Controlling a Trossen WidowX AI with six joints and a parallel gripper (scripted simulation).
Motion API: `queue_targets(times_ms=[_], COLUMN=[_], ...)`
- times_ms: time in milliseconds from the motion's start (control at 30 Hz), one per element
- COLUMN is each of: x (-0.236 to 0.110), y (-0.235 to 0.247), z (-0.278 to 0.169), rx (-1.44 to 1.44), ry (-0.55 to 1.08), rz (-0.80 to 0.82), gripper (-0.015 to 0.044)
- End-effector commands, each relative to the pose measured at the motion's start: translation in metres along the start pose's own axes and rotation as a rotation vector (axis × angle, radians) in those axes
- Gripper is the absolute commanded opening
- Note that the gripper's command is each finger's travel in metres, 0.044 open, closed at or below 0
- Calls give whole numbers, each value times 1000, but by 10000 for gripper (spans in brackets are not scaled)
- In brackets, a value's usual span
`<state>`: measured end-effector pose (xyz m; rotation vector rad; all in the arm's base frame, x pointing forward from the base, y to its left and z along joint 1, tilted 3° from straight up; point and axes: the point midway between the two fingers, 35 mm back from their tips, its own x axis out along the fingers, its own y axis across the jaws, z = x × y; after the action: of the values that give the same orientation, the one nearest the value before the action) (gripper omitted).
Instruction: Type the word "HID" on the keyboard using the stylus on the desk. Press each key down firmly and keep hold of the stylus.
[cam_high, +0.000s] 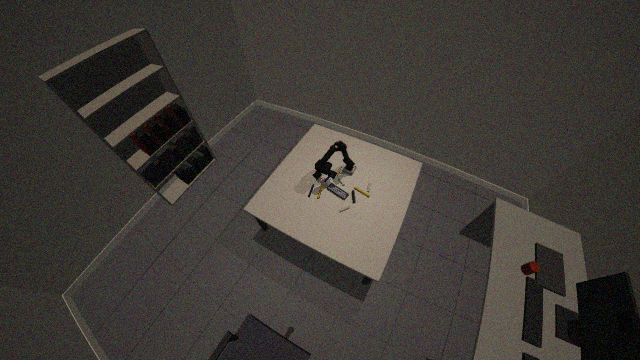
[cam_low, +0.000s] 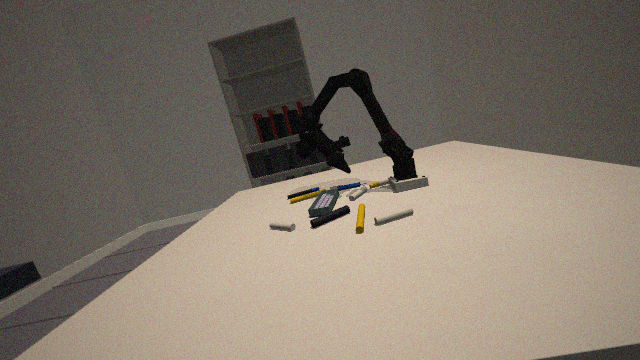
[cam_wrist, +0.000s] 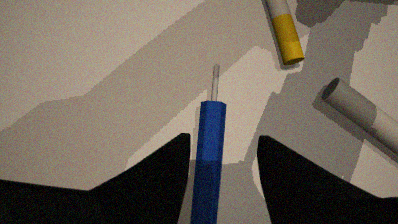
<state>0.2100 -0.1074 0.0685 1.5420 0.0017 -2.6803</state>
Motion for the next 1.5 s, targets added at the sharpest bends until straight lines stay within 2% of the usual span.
queue_targets(times_ms=[0, 1467], x=[0, 27], y=[5, 4], z=[2, -14], rx=[59, 59], ry=[-6, -6], rz=[1, 1], gripper=[150, 150])
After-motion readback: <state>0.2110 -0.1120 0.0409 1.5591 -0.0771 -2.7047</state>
